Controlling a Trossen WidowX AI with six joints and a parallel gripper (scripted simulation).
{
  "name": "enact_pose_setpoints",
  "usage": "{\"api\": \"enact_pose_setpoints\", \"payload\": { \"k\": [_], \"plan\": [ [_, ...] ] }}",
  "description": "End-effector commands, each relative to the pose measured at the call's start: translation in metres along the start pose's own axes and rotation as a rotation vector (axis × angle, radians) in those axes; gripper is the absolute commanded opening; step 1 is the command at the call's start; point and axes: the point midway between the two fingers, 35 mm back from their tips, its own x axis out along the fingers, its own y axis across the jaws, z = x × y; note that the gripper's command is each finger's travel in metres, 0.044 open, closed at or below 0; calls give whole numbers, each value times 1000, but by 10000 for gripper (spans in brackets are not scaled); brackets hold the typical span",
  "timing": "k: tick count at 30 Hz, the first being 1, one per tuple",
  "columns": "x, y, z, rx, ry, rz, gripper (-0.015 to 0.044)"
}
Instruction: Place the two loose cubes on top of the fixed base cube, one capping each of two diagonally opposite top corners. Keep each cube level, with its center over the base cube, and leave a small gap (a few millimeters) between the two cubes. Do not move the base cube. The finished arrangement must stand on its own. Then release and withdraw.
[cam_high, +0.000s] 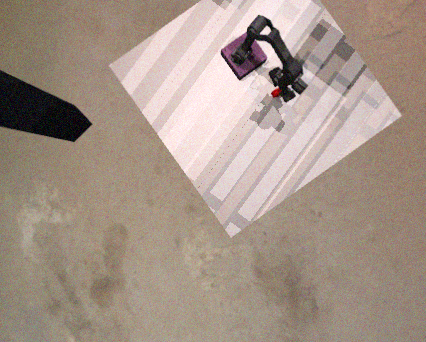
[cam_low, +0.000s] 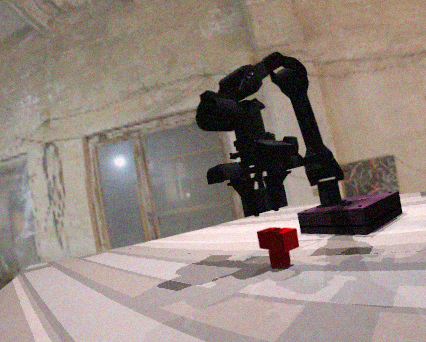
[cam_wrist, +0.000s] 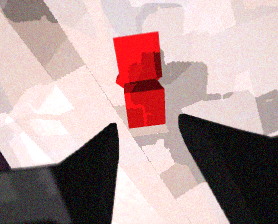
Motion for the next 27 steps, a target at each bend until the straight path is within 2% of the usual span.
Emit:
{"api": "enact_pose_setpoints", "payload": {
  "k": [1,19,26,27],
  "plan": [
    [-8,-2,1,2,-4,-12,205],
    [-23,-2,1,2,-4,-12,205],
    [-29,-1,0,-1,-2,-5,389],
    [-30,-1,0,-1,-2,-5,400]
  ]
}}
